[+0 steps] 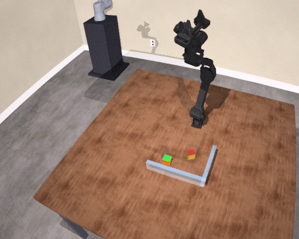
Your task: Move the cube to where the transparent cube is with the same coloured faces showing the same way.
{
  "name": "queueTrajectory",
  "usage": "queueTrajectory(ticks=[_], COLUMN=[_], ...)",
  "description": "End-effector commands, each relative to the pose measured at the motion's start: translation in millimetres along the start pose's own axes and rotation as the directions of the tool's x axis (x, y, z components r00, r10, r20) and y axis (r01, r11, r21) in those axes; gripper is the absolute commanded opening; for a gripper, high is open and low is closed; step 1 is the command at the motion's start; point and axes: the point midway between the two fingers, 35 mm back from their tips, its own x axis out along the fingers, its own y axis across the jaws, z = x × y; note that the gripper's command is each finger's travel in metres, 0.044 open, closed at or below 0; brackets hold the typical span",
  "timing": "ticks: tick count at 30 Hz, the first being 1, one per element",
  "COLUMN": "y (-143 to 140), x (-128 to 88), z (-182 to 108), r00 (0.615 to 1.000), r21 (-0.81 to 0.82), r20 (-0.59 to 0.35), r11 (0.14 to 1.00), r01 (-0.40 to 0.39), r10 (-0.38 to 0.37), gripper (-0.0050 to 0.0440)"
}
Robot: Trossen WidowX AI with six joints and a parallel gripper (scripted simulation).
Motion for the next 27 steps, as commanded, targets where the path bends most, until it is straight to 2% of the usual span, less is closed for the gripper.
queueTrajectory(ticks=[1, 17, 19, 22, 25, 27], y=[4, 4, 1, -19, -55, -88], x=[1, 1, 1, -1, -5, -12], z=[0, 0, 0, -1, -3, -6], r00=[1.000, 1.000, 1.000, 0.998, 0.985, 0.963], r21=[-0.002, -0.002, -0.013, -0.074, -0.186, -0.289], r20=[0.000, 0.000, 0.000, 0.000, -0.003, -0.008], r11=[1.000, 1.000, 1.000, 0.995, 0.968, 0.923], r01=[-0.009, -0.009, 0.003, 0.061, 0.167, 0.255], r10=[0.009, 0.009, -0.003, -0.061, -0.170, -0.269], gripper=[0.0400, 0.0400, 0.0352, 0.0280, 0.0280, 0.0280])
